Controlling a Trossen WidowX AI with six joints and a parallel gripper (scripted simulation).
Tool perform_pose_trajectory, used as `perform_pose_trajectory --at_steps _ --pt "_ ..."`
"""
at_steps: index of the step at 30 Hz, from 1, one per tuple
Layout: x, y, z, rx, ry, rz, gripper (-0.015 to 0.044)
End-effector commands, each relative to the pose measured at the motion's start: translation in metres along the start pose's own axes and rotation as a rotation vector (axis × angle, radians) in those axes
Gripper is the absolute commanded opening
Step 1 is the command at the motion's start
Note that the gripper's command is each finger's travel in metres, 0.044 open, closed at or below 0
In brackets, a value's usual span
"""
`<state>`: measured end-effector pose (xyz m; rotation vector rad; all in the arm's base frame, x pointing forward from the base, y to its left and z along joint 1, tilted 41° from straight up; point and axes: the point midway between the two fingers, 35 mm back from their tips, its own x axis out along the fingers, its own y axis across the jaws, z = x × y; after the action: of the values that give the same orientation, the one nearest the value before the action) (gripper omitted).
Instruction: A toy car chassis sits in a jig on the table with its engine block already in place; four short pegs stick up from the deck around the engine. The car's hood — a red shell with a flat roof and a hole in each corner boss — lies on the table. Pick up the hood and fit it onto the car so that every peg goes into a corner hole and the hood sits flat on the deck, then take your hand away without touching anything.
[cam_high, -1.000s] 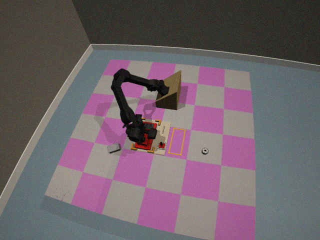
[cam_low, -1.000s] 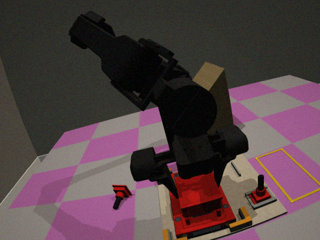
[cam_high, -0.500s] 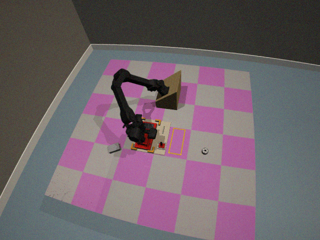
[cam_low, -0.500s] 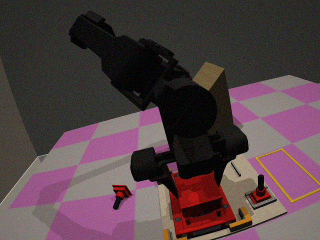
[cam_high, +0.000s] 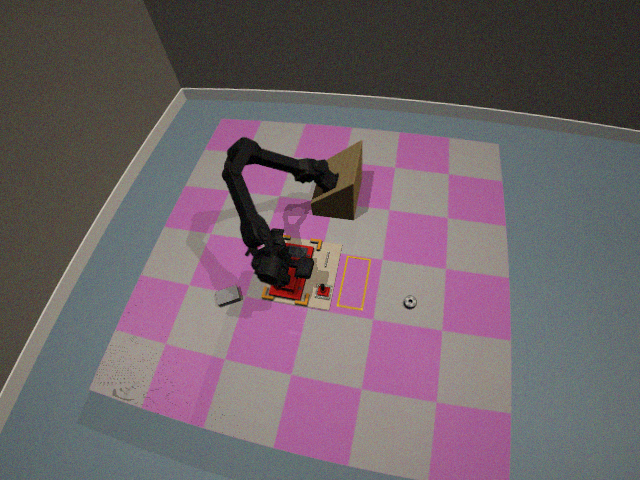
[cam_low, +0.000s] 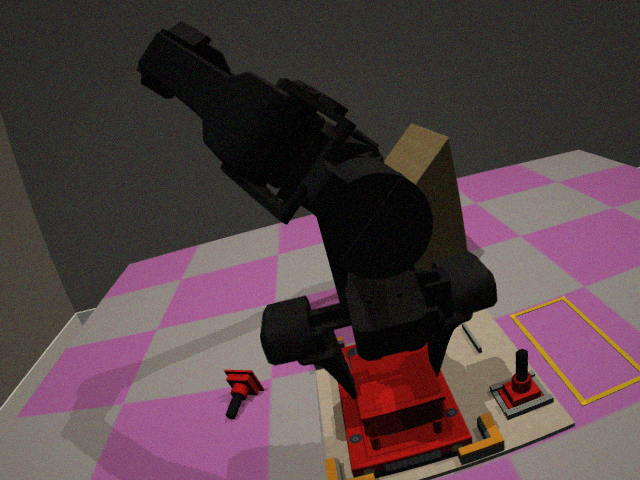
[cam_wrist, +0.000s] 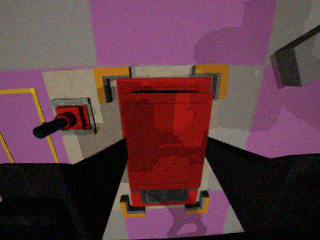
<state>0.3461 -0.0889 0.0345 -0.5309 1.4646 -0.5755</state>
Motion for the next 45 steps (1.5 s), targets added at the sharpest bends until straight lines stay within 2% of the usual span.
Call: perform_pose_trajectory --at_steps 1,45 --pt "0.002 0.0 0.0 -0.005 0.001 -0.004 0.0" --pt "0.017 -0.001 0.0 0.0 0.0 -0.003 0.0"
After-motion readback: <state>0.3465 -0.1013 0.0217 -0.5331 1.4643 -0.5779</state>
